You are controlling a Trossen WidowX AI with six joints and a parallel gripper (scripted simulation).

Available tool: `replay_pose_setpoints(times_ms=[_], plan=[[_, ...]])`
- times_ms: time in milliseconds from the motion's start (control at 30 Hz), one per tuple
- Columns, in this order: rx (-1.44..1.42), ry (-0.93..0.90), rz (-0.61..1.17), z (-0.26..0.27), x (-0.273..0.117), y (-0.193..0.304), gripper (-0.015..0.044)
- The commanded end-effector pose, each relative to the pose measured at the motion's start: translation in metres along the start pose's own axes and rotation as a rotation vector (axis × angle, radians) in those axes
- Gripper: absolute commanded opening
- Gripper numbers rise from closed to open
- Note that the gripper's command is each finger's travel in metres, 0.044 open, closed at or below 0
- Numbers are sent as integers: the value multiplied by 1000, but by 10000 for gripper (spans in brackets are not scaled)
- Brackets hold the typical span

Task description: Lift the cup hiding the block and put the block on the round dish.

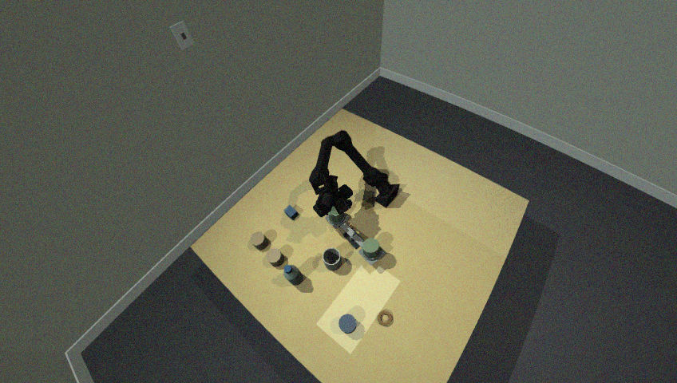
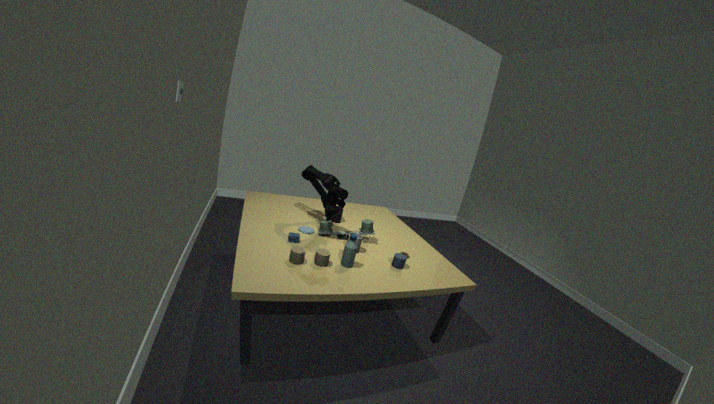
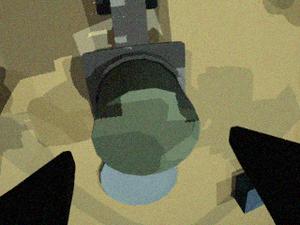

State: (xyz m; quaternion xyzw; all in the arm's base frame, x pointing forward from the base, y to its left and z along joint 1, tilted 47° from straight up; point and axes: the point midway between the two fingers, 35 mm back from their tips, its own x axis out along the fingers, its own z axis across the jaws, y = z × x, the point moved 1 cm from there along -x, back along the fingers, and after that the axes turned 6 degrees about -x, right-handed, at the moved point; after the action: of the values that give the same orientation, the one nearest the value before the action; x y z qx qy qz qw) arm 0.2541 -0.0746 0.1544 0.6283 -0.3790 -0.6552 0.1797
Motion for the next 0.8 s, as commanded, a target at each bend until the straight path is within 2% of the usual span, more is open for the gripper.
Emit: replay_pose_setpoints(times_ms=[0,767], plan=[[-4,-2,3,1,6,1,440],[-3,-1,1,0,43,0,440]])
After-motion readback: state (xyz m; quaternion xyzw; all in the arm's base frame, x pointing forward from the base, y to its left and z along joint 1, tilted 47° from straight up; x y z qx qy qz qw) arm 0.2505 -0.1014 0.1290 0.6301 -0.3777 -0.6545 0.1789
